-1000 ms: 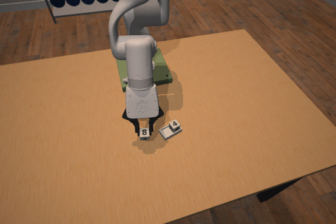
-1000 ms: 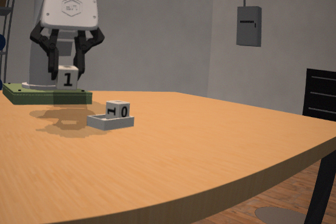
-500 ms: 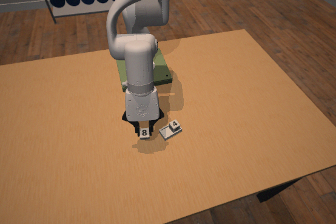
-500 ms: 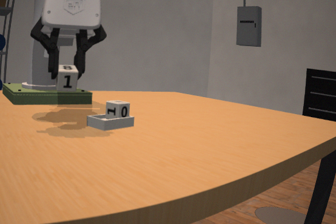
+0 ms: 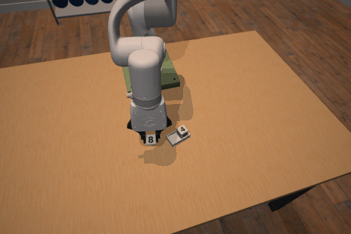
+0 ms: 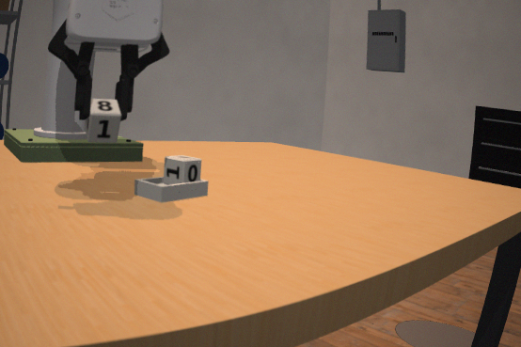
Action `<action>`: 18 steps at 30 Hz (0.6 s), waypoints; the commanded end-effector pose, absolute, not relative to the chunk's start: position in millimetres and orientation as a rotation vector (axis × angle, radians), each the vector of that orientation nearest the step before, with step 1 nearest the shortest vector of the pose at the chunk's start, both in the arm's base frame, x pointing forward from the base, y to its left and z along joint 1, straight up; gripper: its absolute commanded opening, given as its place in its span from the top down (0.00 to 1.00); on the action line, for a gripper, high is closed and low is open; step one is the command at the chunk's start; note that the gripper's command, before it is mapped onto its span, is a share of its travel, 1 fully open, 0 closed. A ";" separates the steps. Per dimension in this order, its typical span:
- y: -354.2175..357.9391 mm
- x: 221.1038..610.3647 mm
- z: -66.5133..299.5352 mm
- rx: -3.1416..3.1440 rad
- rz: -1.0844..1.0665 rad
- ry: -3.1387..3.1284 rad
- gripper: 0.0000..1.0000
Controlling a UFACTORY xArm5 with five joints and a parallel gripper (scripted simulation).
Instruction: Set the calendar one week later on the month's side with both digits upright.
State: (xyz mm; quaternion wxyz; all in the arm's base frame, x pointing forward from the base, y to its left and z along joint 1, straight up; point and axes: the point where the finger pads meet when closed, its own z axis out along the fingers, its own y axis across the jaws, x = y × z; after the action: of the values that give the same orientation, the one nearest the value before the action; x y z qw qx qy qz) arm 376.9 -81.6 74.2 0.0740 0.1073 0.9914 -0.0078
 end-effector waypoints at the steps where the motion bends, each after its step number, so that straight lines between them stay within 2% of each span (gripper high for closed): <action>1: -82.5 379.7 76.0 0.328 -0.015 3.033 0.71; 18: -85.1 384.3 75.7 0.354 0.029 3.278 0.71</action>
State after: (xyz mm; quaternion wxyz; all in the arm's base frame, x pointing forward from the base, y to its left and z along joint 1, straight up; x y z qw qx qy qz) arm 380.9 -83.9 74.6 -0.0385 0.1072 0.9935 0.0042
